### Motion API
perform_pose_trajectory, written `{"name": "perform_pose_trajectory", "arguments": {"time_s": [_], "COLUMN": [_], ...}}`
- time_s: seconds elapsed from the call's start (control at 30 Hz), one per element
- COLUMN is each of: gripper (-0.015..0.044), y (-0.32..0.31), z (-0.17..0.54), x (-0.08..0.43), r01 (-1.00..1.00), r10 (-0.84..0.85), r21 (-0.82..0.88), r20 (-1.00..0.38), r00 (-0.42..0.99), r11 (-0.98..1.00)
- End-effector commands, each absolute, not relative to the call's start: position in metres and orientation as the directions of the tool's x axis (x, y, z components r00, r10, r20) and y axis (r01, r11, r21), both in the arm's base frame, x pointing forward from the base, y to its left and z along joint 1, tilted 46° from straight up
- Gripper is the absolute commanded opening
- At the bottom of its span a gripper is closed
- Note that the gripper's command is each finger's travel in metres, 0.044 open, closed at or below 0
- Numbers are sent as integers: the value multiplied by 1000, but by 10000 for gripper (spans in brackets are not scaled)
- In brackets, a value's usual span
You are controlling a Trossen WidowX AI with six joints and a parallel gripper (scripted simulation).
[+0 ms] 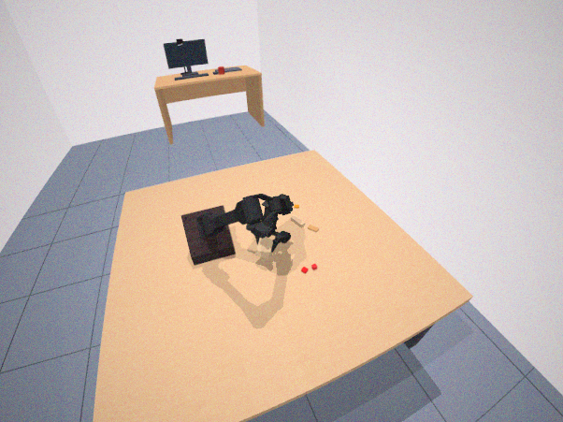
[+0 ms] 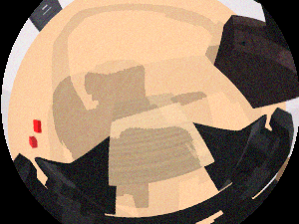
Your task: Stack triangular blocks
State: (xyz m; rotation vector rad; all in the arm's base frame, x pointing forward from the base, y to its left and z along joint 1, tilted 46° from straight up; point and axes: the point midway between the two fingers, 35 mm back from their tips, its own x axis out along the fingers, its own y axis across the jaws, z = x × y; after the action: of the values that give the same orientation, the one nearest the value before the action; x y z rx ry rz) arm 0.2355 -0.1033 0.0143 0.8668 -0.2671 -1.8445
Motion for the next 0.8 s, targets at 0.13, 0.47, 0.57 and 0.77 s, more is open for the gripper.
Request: {"name": "perform_pose_trajectory", "arguments": {"time_s": [0.13,0.47,0.57,0.77], "gripper": [0,0,0,0], "y": [-102,-104,-105,-108], "z": [24,37,41,48], "x": [228,217,214,207], "r01": [717,719,719,720], "r10": [-824,-706,-661,-560], "r21": [537,535,535,534], "r20": [-558,-703,-737,-792], "r00": [-93,87,140,242], "r11": [-444,-444,-444,-443]}}
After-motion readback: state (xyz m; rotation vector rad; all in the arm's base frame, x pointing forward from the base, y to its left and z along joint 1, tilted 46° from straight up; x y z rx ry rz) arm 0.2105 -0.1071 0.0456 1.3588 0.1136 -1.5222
